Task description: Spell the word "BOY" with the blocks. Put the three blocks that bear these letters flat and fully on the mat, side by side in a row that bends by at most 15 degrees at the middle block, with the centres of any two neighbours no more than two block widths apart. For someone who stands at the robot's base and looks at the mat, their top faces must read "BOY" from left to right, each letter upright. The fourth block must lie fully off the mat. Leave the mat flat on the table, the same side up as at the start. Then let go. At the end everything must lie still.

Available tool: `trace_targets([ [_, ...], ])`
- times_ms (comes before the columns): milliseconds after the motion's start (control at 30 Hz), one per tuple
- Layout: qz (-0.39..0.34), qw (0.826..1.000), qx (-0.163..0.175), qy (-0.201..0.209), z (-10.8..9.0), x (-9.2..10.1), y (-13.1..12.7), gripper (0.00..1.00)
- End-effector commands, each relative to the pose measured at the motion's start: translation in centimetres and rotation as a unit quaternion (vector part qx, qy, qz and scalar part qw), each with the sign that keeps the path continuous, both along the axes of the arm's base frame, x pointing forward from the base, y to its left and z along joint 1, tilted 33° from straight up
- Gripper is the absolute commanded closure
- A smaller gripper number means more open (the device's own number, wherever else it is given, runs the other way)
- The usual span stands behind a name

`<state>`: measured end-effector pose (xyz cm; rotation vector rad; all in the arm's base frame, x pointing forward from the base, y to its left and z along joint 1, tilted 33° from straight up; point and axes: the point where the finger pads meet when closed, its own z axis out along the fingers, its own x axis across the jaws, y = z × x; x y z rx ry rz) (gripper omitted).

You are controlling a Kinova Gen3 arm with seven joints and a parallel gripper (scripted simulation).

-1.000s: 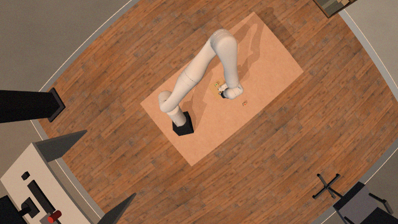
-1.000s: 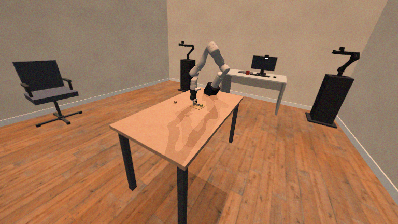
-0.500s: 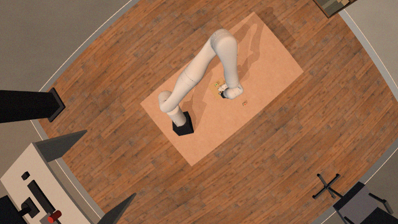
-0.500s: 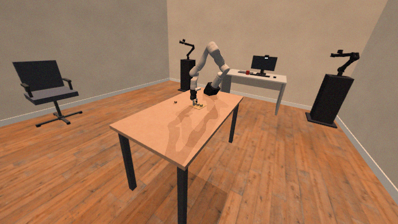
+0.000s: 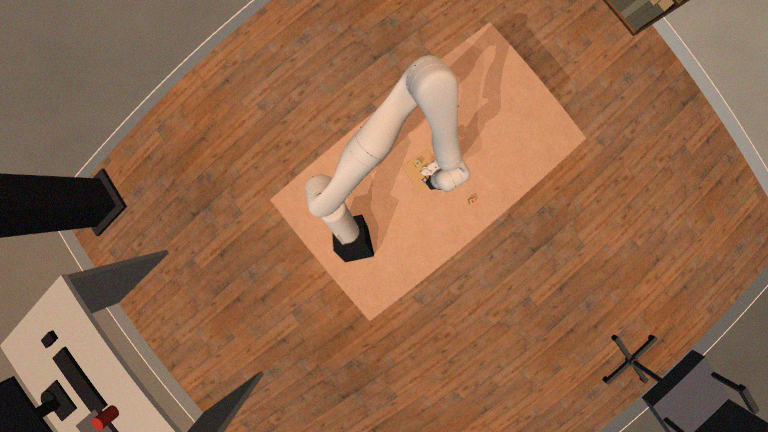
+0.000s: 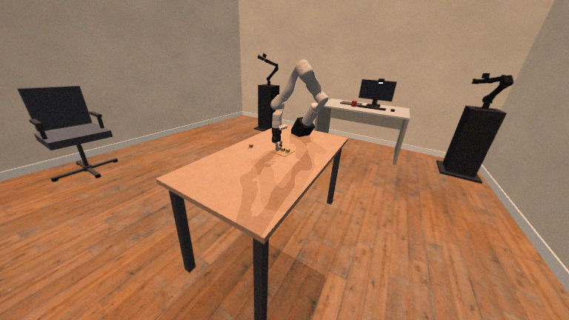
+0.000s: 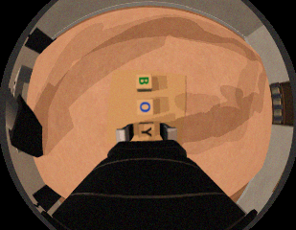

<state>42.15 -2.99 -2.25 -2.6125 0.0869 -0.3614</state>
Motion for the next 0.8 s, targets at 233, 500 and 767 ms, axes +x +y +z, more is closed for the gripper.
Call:
trace_targets([
  [233, -0.001, 1.0, 0.0, -0.001, 0.05, 0.03, -0.07, 0.21],
  [500, -0.001, 1.0, 0.0, -0.001, 0.05, 0.03, -0.07, 0.21],
  [767, -0.001, 1.0, 0.0, -0.001, 0.05, 0.03, -0.07, 0.51],
])
